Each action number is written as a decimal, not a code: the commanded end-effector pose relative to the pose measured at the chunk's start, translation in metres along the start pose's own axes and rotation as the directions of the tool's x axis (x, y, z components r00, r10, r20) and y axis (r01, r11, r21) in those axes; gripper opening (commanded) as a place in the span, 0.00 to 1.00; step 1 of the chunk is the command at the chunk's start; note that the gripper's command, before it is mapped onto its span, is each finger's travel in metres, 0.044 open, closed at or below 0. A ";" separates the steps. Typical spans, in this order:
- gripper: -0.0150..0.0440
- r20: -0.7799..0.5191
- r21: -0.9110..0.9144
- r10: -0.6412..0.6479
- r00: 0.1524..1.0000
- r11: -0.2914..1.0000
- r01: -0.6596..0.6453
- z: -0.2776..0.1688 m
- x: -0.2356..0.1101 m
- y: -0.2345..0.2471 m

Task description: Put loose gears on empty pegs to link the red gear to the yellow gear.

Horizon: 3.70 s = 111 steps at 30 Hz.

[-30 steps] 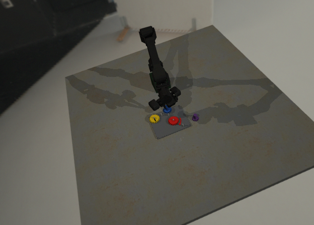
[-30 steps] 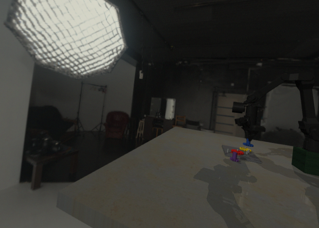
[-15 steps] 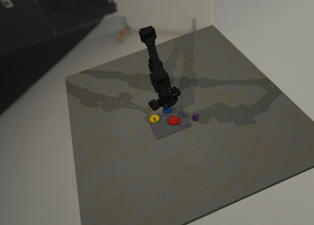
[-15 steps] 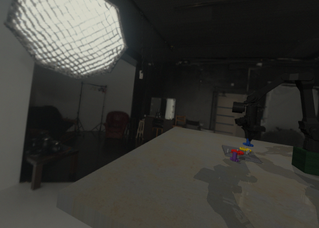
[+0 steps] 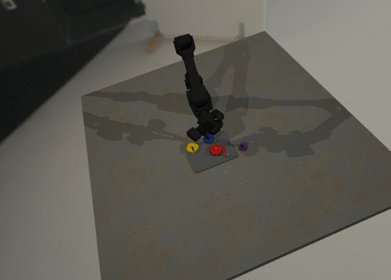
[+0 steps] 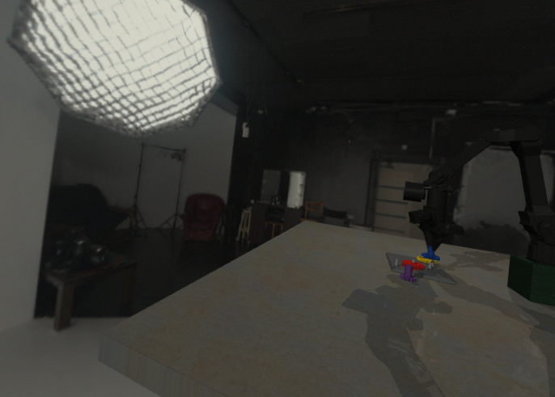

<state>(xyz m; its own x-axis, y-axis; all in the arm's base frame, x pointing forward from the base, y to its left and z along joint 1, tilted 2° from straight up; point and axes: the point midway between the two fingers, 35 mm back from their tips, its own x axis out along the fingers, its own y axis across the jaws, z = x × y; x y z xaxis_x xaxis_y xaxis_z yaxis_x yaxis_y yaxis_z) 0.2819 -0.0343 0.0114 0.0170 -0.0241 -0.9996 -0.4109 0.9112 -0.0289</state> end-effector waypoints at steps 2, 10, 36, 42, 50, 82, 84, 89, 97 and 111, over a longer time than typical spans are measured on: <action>0.25 -0.005 0.005 -0.001 1.000 1.000 0.001 -0.001 0.009 0.000; 0.25 -0.005 0.147 0.000 1.000 0.989 0.001 -0.001 0.021 0.000; 0.25 -0.005 0.068 0.000 1.000 0.998 0.001 -0.001 0.031 0.001; 0.25 -0.005 -0.033 0.000 1.000 0.999 0.000 -0.002 0.032 0.000; 0.25 -0.005 -0.004 0.000 1.000 1.000 0.000 -0.001 0.035 0.000; 0.98 0.013 0.753 -0.006 1.000 0.659 -0.005 0.071 -0.008 0.037; 1.00 0.012 0.842 -0.003 1.000 0.539 -0.009 0.086 -0.008 0.048; 1.00 0.011 0.961 0.004 1.000 0.276 -0.012 0.112 -0.009 0.072; 1.00 0.009 1.000 0.010 1.000 0.013 -0.009 0.136 -0.009 0.095; 1.00 0.009 1.000 0.010 1.000 0.013 -0.009 0.136 -0.009 0.096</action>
<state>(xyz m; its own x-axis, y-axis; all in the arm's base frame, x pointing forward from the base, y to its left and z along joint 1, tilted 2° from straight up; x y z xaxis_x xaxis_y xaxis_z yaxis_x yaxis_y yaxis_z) 0.3637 0.1060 0.0173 0.0201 -0.0145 -0.9997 0.8907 0.4545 0.0113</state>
